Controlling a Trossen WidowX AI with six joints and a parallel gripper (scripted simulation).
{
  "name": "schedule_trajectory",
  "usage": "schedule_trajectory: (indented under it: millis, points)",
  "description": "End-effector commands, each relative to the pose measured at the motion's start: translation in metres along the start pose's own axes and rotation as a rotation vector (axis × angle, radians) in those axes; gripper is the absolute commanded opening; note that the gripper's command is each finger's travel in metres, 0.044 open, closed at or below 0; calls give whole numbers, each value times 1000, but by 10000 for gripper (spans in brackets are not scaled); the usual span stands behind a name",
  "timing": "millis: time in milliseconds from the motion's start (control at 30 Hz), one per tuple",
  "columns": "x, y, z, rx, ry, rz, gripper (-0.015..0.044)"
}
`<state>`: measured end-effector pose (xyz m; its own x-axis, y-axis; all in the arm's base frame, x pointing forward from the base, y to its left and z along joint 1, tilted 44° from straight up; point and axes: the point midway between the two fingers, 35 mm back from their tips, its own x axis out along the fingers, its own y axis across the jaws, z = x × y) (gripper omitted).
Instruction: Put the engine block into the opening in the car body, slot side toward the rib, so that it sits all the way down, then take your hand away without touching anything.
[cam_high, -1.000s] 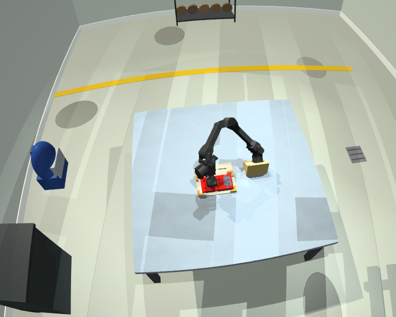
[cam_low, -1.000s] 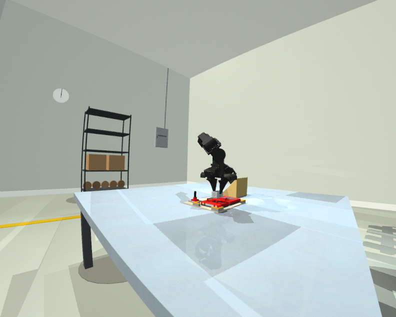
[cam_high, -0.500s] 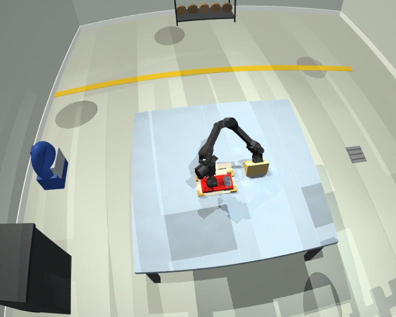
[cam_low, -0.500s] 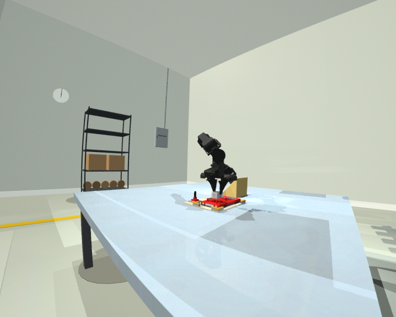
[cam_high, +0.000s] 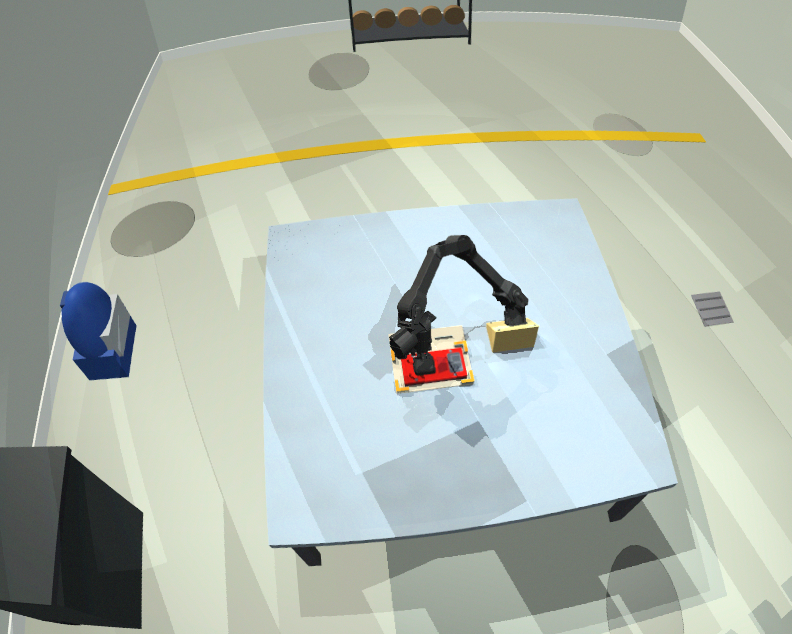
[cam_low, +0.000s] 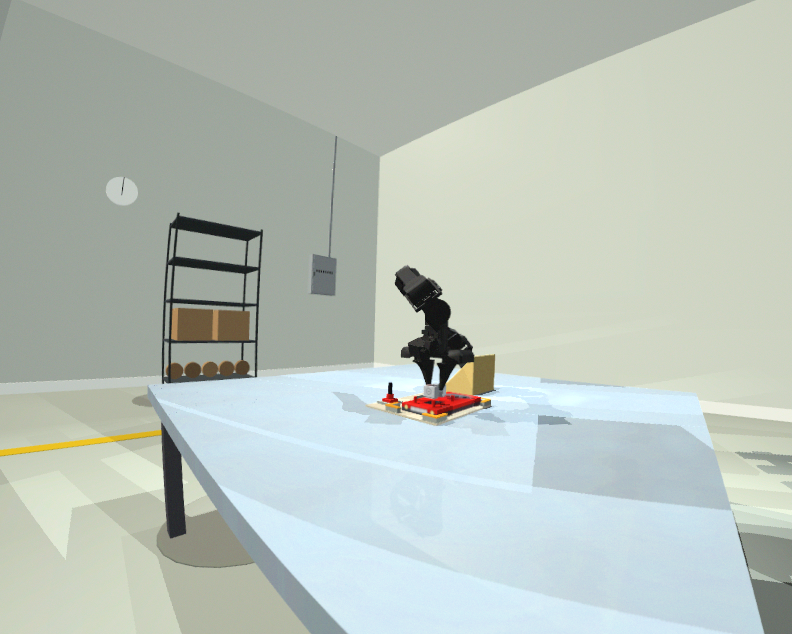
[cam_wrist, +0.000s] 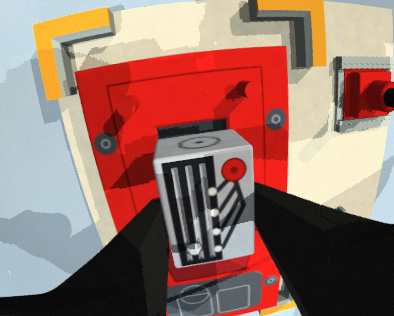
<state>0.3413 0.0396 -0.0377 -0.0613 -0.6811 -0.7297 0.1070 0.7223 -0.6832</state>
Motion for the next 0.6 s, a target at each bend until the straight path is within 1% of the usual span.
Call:
schedule_trajectory:
  millis: [0, 567]
  points:
    - [2, 0, 0, -4, 2, 0, 159]
    - [5, 0, 0, -3, 2, 0, 159]
